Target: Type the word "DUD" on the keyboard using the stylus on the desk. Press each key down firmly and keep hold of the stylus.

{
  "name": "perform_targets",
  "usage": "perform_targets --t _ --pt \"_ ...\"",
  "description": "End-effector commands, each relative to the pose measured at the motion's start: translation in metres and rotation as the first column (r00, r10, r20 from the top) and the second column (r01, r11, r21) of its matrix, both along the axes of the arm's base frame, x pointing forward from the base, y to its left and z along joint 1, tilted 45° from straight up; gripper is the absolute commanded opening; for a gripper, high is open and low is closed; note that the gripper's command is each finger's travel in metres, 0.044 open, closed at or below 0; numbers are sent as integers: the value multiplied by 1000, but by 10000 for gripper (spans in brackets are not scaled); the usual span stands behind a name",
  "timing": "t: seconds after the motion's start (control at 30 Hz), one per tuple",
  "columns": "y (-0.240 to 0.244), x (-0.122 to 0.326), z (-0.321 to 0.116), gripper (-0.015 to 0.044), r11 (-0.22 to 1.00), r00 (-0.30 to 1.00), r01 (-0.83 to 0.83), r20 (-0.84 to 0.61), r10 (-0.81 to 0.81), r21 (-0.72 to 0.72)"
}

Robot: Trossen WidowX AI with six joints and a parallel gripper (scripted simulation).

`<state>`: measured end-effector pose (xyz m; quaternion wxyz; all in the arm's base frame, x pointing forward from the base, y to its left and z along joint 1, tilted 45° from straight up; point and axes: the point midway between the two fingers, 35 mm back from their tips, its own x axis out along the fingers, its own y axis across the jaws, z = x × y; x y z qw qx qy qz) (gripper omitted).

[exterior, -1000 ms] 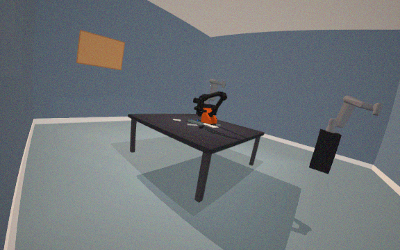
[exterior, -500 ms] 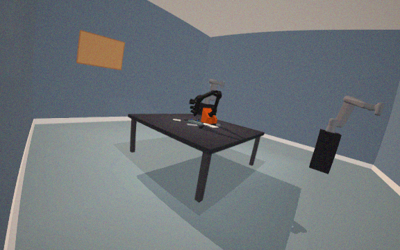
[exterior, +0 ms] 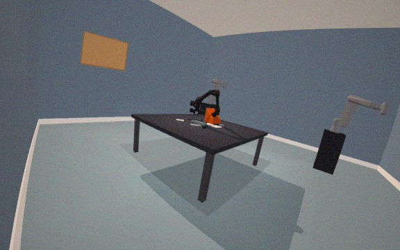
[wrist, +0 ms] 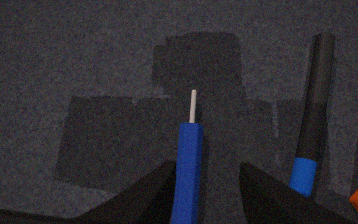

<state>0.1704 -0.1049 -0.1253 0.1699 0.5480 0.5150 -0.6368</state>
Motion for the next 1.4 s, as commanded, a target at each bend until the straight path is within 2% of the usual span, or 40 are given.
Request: perform_targets --t 0.0,1.37 --pt "-6 2 -4 150 998 999 42 -19 -43 -40" --pt "12 3 -24 150 998 999 42 -19 -43 -39"
